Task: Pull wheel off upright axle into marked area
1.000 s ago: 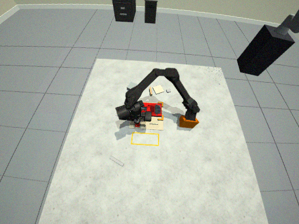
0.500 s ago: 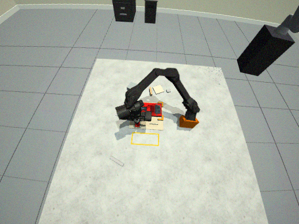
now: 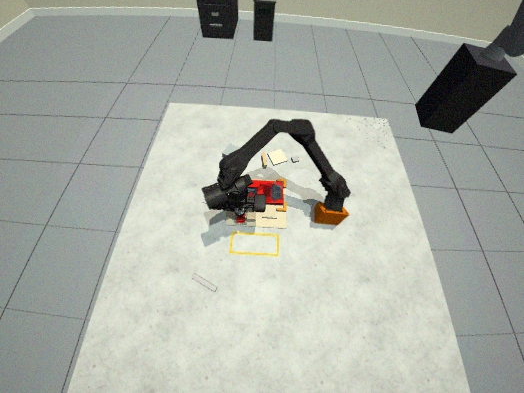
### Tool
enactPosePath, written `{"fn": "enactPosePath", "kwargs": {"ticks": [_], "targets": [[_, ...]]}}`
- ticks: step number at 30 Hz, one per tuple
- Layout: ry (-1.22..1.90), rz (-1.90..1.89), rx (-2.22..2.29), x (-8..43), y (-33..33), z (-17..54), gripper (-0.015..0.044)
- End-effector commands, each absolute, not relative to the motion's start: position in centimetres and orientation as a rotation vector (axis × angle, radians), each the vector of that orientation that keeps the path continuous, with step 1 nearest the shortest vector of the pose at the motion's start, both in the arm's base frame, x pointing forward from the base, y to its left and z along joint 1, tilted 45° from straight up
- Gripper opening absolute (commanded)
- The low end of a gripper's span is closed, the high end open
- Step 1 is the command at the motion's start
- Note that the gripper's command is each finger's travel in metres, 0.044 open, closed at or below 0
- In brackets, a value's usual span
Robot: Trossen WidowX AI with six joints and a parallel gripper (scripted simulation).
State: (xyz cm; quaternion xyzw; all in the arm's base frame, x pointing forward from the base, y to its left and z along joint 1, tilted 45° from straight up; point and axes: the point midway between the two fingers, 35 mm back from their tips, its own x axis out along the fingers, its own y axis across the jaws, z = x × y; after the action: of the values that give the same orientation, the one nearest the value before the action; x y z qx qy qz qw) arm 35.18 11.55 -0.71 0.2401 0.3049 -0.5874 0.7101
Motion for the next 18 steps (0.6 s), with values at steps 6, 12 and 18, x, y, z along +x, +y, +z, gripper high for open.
{"fn": "enactPosePath", "kwargs": {"ticks": [6,12,18], "targets": [[0.678,-1.305,0.541,35.2,11.8,-0.5,0.0],[0.678,-1.305,0.541,35.1,12.0,-0.3,0.0],[0.678,-1.305,0.541,34.9,12.7,0.5,0.0]]}}
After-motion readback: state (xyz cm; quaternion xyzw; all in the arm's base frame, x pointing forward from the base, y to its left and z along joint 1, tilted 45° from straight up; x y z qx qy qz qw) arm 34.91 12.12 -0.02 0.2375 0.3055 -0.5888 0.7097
